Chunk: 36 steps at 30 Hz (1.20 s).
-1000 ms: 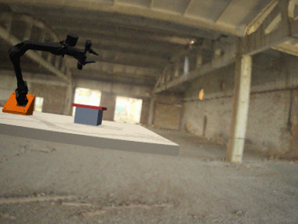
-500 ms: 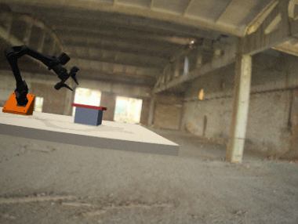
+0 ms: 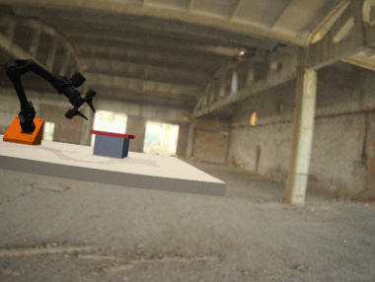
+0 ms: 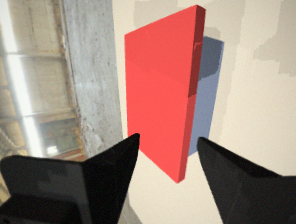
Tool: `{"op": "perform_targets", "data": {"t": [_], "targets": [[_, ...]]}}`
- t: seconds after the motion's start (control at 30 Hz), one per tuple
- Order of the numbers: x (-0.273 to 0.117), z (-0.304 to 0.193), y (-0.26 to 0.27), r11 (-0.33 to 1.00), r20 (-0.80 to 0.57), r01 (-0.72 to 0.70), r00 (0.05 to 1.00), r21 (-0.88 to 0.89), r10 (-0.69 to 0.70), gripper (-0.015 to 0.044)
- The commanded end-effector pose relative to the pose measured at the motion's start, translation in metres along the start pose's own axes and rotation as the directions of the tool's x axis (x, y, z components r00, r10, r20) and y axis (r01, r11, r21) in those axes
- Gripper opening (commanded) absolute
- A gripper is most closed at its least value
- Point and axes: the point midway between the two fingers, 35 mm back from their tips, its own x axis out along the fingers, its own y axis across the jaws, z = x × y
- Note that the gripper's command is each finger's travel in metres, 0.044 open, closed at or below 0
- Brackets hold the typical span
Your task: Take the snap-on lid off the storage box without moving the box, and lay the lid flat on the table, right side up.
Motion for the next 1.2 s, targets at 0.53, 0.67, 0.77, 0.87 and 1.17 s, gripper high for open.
{"op": "perform_targets", "data": {"t": [0.53, 0.67, 0.77, 0.87, 1.17], "targets": [[0.034, 0.001, -0.026, 1.0, 0.001, 0.014, 1.0, -0.013, -0.014, 0.0235], [0.04, 0.0, -0.026, 1.0, 0.0, 0.015, 1.0, -0.013, -0.015, 0.0235], [0.045, 0.0, -0.026, 1.0, 0.0, 0.016, 1.0, -0.013, -0.016, 0.0235], [0.05, 0.0, -0.025, 1.0, 0.0, 0.015, 1.0, -0.013, -0.015, 0.0235], [0.064, 0.001, -0.026, 1.0, 0.001, 0.014, 1.0, -0.012, -0.014, 0.0235]]}}
